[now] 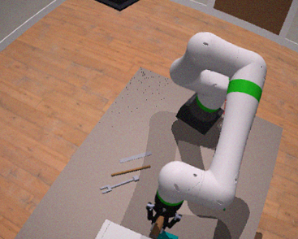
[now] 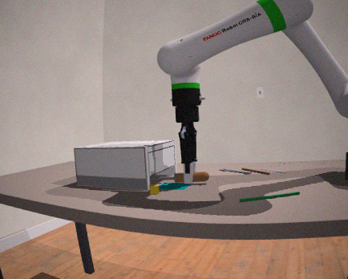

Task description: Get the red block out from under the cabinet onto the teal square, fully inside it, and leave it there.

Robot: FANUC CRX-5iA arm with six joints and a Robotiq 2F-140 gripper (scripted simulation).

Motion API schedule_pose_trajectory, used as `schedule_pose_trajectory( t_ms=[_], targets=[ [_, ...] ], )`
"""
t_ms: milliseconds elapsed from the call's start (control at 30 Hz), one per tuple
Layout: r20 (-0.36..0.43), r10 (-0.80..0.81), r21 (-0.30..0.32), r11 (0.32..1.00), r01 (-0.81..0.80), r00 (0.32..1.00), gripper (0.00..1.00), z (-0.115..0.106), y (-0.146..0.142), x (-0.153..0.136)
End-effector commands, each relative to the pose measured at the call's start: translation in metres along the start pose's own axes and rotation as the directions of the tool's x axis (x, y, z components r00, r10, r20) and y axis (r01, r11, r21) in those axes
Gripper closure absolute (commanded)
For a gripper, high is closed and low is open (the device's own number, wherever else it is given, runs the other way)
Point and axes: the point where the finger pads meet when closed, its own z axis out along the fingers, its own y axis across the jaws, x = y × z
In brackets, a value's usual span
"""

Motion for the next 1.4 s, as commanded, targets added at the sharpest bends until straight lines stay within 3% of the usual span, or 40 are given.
schedule_pose_trajectory(
  t_ms=[0,1367],
  targets=[
    [0.000,0.000,0.000,1.000,0.000,1.000,1.00,-0.0002,0.0000,0.0002],
    [0.000,0.000,0.000,1.000,0.000,1.000,1.00,-0.0002,0.0000,-0.0046]
  ],
)
